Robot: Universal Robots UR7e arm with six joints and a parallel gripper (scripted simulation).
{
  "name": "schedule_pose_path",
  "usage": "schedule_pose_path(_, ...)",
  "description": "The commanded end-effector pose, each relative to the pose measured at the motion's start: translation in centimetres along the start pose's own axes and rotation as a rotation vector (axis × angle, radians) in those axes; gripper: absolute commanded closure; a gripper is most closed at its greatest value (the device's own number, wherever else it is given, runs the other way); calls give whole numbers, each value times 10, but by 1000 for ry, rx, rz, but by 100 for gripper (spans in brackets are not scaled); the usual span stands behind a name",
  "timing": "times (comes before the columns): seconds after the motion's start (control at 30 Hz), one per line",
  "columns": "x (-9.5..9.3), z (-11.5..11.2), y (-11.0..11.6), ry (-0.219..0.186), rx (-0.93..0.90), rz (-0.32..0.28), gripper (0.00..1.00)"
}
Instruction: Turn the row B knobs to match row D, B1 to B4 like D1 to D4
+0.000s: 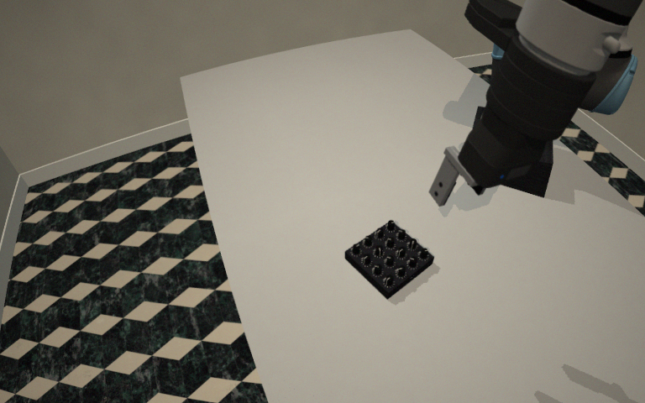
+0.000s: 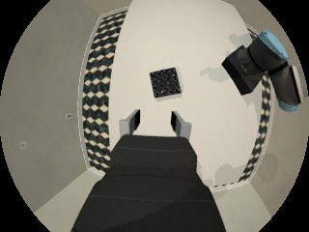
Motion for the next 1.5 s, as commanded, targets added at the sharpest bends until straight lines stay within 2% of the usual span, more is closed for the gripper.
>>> schedule_pose_path(0.0, -15, -3, -9, 10, 119, -12, 0)
schedule_pose_path(0.7, -86, -6, -47, 52, 670, -57, 0)
schedule_pose_path(0.87, -95, -5, -51, 54, 739, -65, 0)
schedule_pose_path(1.3, -135, 5, -71, 56, 1102, -113, 0)
schedule_pose_path(1.47, -142, 7, -74, 54, 1163, -122, 0)
Point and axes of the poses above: the point where the finger pads meet when closed, its own x axis back along the fingers, its own z axis across the jaws, y = z × x, the point moved 8 cm from there along x, back along the fingers, and after that the axes turned 3 degrees about x, right-handed, at the moved point
